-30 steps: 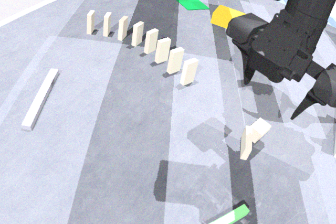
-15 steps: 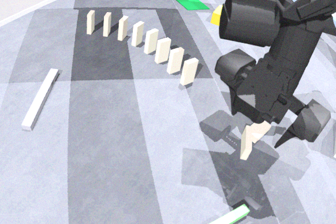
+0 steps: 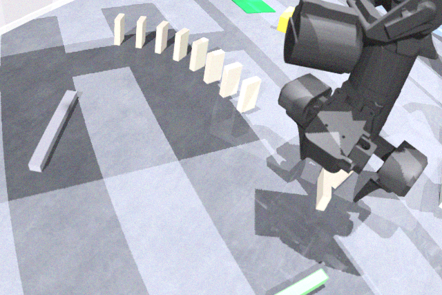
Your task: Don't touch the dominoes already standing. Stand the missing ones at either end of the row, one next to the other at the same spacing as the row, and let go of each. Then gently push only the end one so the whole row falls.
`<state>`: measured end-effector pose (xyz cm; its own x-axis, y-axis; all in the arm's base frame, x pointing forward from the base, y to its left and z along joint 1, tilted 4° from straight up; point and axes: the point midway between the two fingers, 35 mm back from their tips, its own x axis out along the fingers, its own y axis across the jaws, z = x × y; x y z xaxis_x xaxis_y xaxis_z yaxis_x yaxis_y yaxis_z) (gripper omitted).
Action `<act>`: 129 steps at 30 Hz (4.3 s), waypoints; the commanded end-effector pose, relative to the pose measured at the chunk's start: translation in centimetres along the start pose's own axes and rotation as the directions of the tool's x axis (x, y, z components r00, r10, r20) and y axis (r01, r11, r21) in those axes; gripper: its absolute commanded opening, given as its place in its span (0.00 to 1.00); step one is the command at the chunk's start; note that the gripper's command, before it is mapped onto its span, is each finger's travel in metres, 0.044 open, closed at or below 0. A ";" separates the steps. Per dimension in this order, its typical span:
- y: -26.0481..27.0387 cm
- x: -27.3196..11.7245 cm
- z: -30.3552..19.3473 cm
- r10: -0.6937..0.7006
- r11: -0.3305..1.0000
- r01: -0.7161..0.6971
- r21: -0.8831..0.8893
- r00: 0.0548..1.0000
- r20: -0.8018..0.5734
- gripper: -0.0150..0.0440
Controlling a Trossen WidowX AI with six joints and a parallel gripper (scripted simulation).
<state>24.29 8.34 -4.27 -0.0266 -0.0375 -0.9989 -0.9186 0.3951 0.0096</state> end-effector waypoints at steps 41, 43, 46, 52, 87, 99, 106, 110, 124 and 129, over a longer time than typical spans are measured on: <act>-1.9 -16.0 -1.7 0.003 0.997 -0.003 0.082 1.000 0.003 0.44; -3.6 -16.1 -3.8 0.000 0.981 -0.001 0.194 1.000 0.003 0.44; -5.7 -16.1 -7.3 -0.003 0.934 0.003 0.357 1.000 0.002 0.44; -8.2 -16.2 -15.0 -0.008 0.762 0.010 0.647 1.000 -0.007 0.44; -13.1 -10.5 -27.2 -0.431 0.247 -0.112 0.962 0.877 0.213 0.44; -14.1 -9.3 -28.7 -0.644 0.224 -0.167 0.960 0.714 0.275 0.44; -13.9 -9.2 -29.4 -0.743 0.234 -0.182 0.955 0.600 0.296 0.44; -13.5 -9.3 -29.7 -0.790 0.246 -0.183 0.952 0.531 0.306 0.44; -10.8 -10.3 -29.8 -0.894 0.313 -0.143 0.939 0.291 0.342 0.44; -9.4 -10.8 -29.4 -0.909 0.342 -0.111 0.933 0.212 0.359 0.44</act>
<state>22.31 -22.72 7.64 0.9598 -0.0495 -0.2762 0.0733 0.9944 0.0764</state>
